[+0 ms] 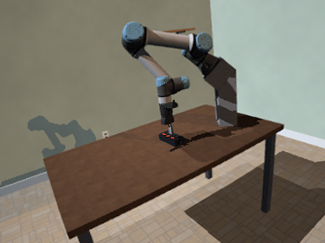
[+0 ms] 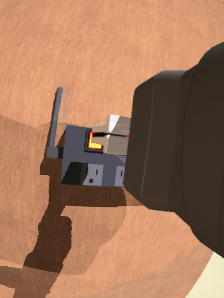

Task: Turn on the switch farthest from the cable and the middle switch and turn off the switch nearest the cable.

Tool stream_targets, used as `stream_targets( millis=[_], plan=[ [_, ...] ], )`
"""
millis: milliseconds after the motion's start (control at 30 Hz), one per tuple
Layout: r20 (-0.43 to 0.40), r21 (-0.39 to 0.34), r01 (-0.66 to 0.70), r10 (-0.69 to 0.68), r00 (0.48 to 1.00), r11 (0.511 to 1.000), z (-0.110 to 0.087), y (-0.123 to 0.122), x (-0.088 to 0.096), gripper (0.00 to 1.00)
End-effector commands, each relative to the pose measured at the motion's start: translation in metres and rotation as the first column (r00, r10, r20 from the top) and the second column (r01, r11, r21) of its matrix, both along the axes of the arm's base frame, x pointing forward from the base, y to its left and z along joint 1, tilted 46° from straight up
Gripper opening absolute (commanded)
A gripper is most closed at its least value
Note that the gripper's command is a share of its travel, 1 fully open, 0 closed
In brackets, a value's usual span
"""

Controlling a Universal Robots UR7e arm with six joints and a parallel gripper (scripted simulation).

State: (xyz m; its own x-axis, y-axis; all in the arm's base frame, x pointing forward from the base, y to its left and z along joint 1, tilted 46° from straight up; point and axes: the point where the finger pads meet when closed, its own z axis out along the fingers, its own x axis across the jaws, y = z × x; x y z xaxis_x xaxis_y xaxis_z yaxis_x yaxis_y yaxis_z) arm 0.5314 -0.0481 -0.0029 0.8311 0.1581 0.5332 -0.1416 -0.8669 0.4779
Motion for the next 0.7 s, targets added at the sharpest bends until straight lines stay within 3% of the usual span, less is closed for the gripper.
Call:
stream_targets(
  millis=[0,667],
  plan=[
    [0.001,0.000,-0.001,0.001,1.000,1.000,-0.003,-0.002,0.003,0.00],
    [0.001,0.000,-0.001,0.001,1.000,1.000,-0.015,-0.010,0.012,0.00]
  ],
)
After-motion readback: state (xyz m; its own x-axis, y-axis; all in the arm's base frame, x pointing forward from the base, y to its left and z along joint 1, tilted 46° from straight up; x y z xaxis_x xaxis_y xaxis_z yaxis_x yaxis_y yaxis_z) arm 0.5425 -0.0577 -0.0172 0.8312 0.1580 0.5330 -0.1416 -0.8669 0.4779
